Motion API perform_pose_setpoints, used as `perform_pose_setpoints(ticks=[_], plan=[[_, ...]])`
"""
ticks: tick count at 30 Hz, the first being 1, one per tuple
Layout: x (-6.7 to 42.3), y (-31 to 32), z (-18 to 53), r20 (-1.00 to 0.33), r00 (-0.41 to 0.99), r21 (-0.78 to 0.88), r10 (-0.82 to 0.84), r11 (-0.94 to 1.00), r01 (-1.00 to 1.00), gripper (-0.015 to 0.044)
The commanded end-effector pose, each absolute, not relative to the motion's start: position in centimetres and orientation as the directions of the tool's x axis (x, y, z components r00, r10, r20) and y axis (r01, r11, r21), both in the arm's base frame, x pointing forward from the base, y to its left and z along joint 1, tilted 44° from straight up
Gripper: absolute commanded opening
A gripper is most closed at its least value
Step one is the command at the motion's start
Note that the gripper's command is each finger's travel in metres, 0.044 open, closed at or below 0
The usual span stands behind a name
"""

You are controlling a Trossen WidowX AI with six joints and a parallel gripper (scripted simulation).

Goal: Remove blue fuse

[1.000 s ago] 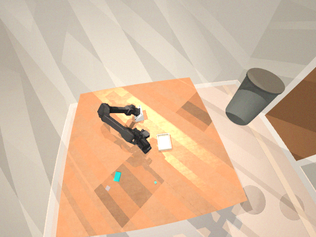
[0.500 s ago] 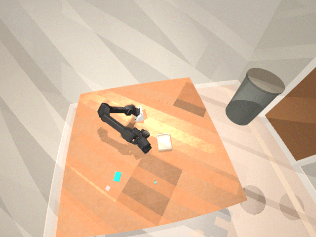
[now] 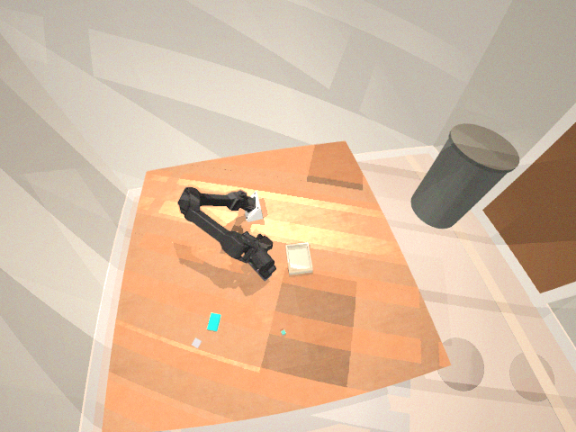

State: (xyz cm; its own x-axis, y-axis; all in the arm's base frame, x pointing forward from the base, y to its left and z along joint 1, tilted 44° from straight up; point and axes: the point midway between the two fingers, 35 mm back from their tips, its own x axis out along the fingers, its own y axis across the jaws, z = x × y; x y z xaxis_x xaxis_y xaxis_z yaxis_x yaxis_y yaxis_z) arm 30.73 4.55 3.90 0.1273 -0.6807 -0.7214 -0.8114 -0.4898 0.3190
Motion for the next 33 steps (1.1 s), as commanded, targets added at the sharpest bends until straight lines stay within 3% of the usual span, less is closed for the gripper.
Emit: perform_pose_setpoints(ticks=[1,33], plan=[[30.9,4.9,4.2,-0.725,0.131,0.310,-0.677,-0.489,-0.815,0.0000],[30.6,6.0,5.4,-0.724,0.131,0.312,-0.677,-0.491,-0.813,0.0000]])
